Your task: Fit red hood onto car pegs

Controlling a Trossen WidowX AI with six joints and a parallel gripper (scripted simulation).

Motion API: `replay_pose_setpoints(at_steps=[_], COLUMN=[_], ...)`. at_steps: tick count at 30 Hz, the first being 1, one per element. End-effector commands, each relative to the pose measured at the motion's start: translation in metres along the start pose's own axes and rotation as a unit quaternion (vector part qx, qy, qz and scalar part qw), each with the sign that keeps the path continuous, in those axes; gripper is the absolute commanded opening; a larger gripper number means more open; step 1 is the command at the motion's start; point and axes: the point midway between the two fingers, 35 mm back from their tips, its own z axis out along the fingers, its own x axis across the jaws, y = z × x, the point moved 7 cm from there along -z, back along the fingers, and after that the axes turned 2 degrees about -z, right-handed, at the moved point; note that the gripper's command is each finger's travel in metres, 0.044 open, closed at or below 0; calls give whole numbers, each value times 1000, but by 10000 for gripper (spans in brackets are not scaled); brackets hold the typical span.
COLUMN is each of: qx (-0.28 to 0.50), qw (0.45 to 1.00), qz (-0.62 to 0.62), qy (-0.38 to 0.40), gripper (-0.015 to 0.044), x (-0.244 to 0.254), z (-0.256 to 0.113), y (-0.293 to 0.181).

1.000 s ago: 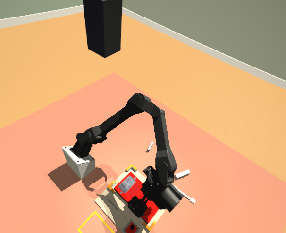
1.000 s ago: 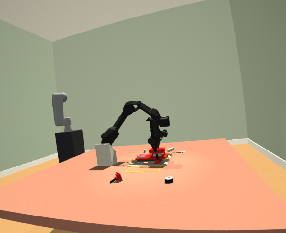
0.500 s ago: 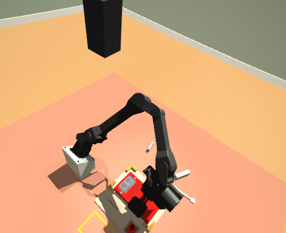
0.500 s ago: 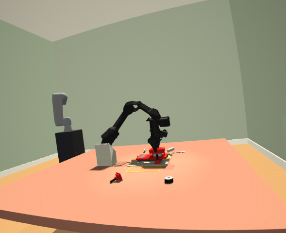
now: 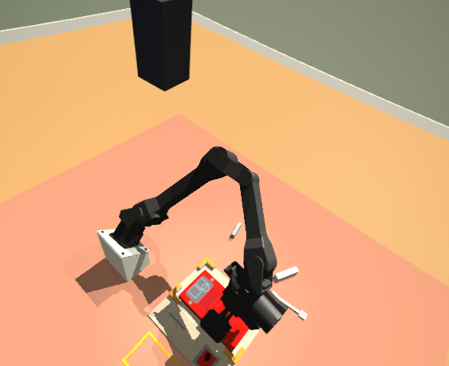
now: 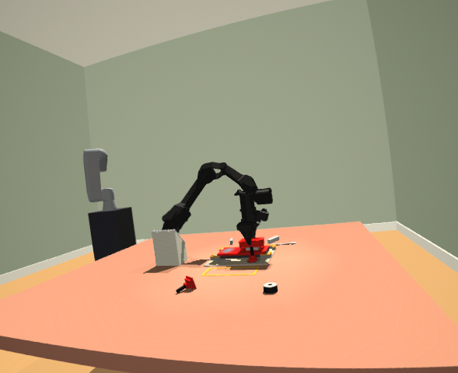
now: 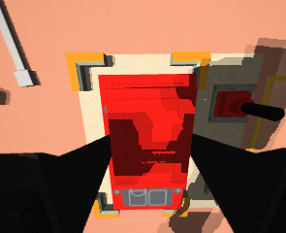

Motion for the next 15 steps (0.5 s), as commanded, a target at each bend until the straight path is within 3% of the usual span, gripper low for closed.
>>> replay_pose_setpoints(at_steps=[1, 15], qx=[-1, -1], qw=[1000, 1000], qz=[2, 2], qy=[1, 2], gripper=[0, 0], x=[0, 0], z=[2, 7], y=[0, 0])
